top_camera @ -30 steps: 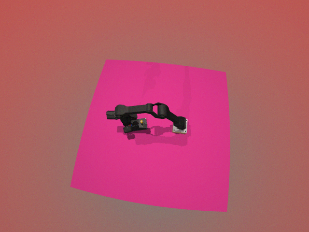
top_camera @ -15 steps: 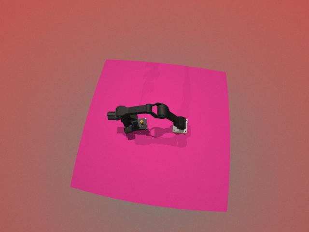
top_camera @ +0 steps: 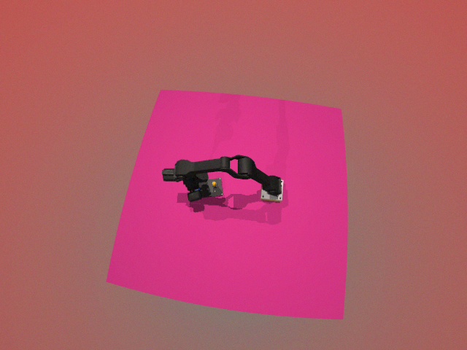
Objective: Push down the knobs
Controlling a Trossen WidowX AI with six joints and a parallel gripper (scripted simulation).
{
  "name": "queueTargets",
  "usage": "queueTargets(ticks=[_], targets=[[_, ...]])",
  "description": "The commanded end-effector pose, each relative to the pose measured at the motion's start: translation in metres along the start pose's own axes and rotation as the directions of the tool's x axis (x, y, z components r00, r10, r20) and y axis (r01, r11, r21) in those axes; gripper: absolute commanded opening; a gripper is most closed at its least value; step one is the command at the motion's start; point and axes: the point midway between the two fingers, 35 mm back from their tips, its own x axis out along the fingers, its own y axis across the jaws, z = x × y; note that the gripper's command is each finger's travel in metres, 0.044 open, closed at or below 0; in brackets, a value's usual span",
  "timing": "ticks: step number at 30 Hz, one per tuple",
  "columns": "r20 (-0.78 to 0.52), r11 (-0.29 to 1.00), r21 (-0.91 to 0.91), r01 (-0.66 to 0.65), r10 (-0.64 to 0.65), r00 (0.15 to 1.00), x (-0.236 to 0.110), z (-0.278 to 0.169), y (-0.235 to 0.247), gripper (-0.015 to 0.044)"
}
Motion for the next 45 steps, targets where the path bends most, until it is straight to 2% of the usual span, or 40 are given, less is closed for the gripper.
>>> queueTargets(ticks=[1,45], targets=[[0.003,1.000,0.004,-0.002,0.002,1.000,0.0019,0.0007,0.0002,0.0000],[0.003,1.000,0.004,-0.002,0.002,1.000,0.0113,0.0008,0.0002,0.0000]])
